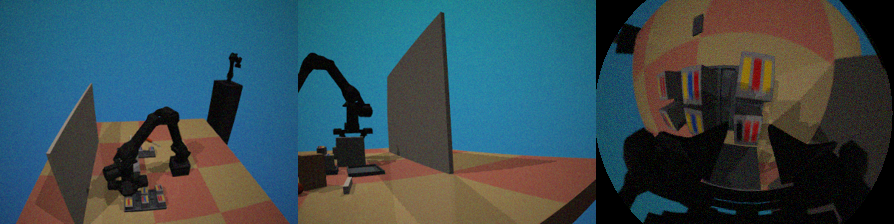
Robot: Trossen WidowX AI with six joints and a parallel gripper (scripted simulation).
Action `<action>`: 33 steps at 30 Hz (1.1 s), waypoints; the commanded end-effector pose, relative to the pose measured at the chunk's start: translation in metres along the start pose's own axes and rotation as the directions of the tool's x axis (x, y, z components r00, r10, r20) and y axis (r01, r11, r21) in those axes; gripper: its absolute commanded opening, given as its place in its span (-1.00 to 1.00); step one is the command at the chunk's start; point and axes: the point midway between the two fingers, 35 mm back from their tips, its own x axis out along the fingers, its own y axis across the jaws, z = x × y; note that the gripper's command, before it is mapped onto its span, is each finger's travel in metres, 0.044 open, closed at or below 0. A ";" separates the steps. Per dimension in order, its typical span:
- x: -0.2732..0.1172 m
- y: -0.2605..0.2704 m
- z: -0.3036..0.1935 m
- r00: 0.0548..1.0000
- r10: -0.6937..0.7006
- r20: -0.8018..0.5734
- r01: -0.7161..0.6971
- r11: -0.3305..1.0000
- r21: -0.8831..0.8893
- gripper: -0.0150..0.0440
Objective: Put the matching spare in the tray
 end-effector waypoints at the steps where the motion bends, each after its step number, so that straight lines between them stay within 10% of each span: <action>1: 0.006 0.001 -0.001 1.000 0.000 -0.003 0.000 1.000 0.002 0.53; 13: 0.020 0.003 -0.002 1.000 0.000 -0.003 0.000 1.000 0.002 0.53; 33: 0.019 0.002 -0.001 1.000 0.003 -0.001 -0.003 1.000 -0.001 -0.49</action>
